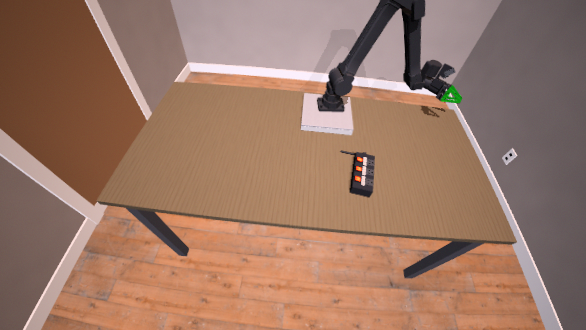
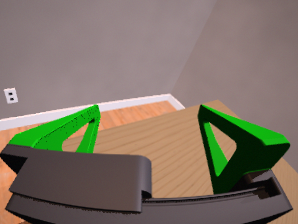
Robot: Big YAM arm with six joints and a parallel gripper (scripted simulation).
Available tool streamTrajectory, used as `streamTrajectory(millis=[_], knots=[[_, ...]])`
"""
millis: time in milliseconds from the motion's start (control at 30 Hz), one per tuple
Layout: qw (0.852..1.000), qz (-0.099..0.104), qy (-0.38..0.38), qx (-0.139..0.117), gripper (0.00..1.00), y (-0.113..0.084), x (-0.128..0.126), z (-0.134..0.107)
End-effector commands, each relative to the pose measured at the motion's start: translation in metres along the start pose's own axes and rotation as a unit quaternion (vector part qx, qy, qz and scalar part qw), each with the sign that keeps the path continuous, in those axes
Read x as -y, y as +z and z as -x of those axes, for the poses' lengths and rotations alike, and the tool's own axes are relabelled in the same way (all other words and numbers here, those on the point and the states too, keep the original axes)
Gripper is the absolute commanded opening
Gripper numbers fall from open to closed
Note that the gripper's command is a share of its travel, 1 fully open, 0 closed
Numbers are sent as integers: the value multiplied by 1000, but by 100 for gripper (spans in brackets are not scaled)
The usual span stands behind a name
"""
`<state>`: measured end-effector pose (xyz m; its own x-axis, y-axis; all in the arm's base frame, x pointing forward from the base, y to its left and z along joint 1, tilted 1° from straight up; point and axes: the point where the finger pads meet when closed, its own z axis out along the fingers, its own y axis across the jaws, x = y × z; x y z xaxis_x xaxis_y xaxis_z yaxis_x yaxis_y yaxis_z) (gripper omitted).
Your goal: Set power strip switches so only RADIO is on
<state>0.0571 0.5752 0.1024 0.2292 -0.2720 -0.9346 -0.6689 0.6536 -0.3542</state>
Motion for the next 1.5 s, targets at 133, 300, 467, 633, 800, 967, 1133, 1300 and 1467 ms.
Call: streamTrajectory(millis=[133,300,467,633,800,967,1133,1300,1467], knots=[[999,-5,33,-27,100,-5,42,1],[997,-3,43,-58,100,-13,69,-13],[990,1,65,-127,100,-33,132,-46],[981,4,80,-176,100,-47,178,-69],[968,7,96,-230,100,-62,228,-94],[955,13,101,-280,100,-77,276,-118],[943,12,125,-308,100,-73,337,-115],[916,16,135,-377,100,-91,397,-151],[902,17,143,-408,100,-101,431,-167]])
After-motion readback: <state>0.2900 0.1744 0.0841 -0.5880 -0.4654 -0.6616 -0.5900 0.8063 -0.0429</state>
